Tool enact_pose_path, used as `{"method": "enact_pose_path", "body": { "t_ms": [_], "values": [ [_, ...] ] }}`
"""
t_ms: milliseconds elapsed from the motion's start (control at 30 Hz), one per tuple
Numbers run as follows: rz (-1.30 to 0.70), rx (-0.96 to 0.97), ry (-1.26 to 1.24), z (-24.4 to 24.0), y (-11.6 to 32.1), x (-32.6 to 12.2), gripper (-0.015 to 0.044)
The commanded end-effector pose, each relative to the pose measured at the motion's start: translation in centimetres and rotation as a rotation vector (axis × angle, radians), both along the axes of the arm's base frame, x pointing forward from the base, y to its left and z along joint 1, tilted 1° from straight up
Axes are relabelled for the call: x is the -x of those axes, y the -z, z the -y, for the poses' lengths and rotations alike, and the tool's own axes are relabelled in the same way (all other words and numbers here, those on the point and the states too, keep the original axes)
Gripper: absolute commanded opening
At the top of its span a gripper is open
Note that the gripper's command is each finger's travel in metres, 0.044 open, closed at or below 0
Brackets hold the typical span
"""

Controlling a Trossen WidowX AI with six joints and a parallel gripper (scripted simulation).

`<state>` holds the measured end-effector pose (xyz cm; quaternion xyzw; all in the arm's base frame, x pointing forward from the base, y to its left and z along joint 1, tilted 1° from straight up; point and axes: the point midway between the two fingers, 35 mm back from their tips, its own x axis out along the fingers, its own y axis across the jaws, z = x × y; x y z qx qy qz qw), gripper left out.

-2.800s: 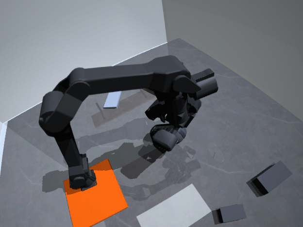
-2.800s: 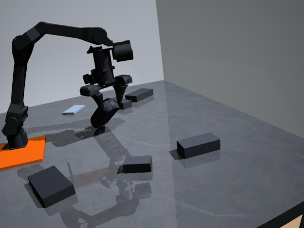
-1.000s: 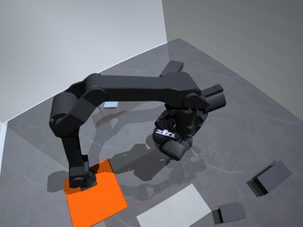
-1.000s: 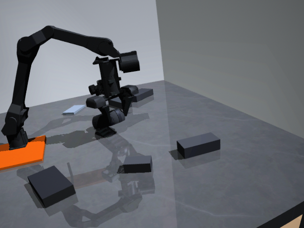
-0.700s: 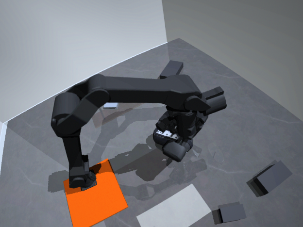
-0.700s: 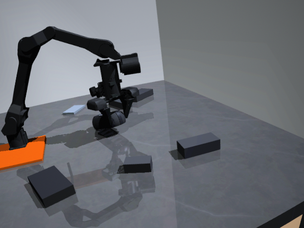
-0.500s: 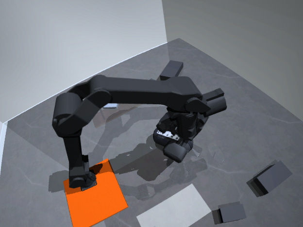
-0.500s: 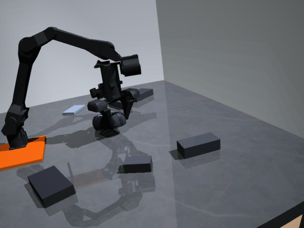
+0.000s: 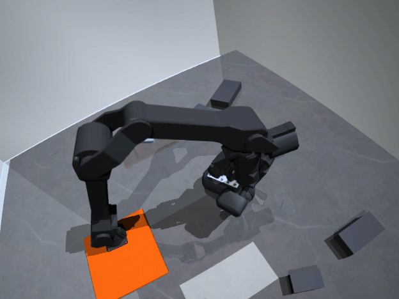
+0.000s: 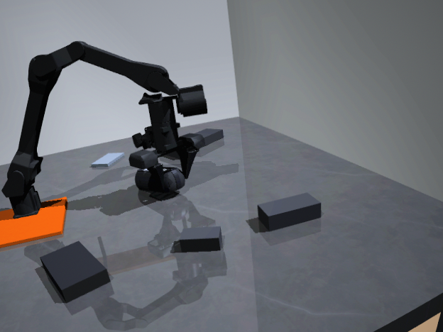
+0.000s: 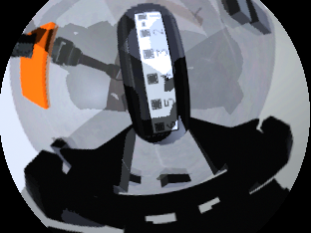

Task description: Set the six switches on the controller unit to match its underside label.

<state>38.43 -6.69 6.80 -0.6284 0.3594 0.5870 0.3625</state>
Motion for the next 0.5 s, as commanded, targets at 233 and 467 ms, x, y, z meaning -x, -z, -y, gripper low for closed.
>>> {"method": "enact_pose_path", "body": {
  "t_ms": [233,467],
  "values": [
    [-0.012,-0.009,-0.009,-0.20,1.13,0.25,0.0338],
    [-0.012,-0.009,-0.009,-0.20,1.57,0.24,0.0337]
  ]
}}
